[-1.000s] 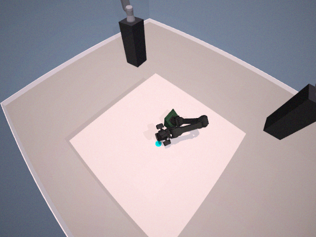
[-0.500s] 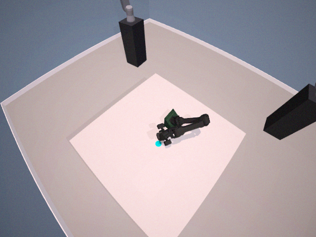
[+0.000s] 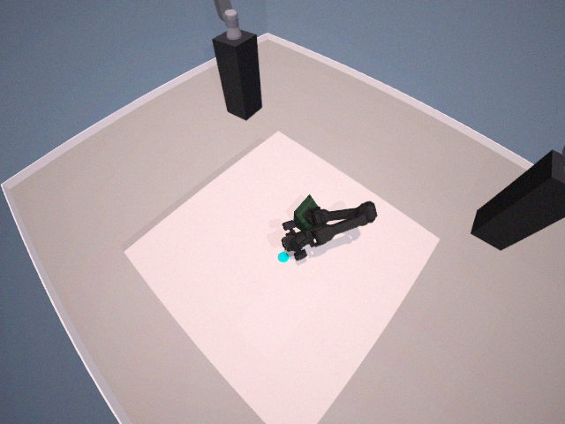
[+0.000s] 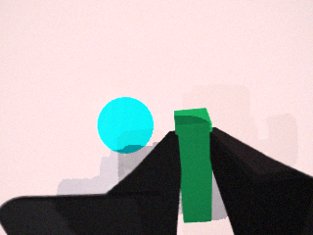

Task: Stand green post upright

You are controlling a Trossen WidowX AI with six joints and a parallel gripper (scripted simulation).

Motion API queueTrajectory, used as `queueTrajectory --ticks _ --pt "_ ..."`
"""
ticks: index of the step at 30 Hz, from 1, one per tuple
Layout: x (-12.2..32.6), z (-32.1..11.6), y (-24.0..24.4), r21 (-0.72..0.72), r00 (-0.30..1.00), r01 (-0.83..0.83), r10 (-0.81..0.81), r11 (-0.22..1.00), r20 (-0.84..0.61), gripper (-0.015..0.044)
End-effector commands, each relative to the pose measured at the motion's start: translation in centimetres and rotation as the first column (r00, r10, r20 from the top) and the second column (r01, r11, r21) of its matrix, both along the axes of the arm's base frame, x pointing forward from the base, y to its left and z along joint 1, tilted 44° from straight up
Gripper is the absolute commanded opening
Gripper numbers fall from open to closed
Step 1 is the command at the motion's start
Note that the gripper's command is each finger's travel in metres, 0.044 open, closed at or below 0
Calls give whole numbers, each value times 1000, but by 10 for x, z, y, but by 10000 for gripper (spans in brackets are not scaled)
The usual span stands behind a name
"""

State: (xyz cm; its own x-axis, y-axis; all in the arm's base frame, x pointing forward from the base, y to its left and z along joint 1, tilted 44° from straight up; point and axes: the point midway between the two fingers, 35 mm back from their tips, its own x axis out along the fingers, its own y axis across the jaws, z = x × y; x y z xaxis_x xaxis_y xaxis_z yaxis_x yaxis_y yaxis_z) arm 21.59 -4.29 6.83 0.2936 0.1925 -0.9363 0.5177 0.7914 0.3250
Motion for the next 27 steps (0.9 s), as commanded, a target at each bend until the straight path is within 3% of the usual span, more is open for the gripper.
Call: queueTrajectory --ticks 1,27 --pt "-1 0 0 -21 1000 14 -14 1000 18 23" --pt "-3 0 1 -107 986 105 -90 989 140 23"
